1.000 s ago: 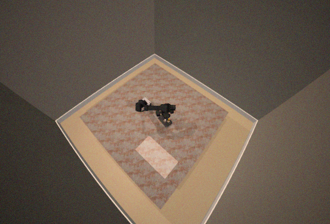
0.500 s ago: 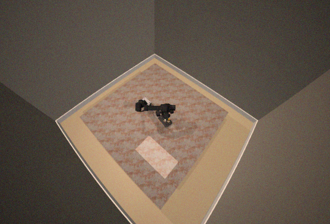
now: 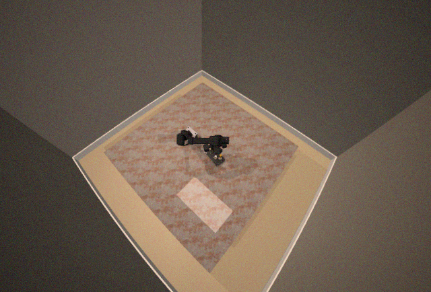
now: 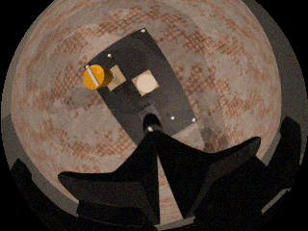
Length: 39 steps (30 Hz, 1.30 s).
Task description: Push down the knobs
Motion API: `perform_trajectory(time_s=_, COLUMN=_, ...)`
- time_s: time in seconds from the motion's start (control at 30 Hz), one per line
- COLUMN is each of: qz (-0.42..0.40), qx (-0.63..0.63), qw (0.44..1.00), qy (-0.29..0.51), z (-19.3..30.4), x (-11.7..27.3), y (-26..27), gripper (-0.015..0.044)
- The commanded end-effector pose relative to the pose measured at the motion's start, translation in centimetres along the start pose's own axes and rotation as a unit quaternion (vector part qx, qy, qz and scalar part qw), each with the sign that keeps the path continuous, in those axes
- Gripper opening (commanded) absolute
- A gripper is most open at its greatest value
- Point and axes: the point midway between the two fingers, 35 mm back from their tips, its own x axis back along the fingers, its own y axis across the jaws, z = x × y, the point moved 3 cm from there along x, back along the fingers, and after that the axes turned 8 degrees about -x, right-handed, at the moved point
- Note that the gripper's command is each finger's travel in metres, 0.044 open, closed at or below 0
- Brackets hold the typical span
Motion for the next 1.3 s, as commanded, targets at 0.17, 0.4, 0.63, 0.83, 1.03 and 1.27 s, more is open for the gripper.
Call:
perform_trajectory(time_s=0.17, qz=0.0, qx=-0.002, qw=1.0, qy=0.0, z=-0.22, x=-0.57, y=0.0, gripper=0.0)
perform_trajectory(time_s=0.4, qz=0.0, qx=-0.002, qw=1.0, qy=0.0, z=-0.22, x=-0.57, y=0.0, gripper=0.0)
perform_trajectory(time_s=0.63, qz=0.0, qx=-0.002, qw=1.0, qy=0.0, z=-0.22, x=-0.84, y=0.0, gripper=0.0)
perform_trajectory(time_s=0.83, qz=0.0, qx=-0.002, qw=1.0, qy=0.0, z=-0.22, x=-0.87, y=0.0, gripper=0.0)
perform_trajectory(time_s=1.03, qz=0.0, qx=-0.002, qw=1.0, qy=0.0, z=-0.22, x=-0.93, y=0.0, gripper=0.0)
perform_trajectory(time_s=1.27, qz=0.0, qx=-0.002, qw=1.0, qy=0.0, z=-0.23, x=-1.16, y=0.0, gripper=0.0)
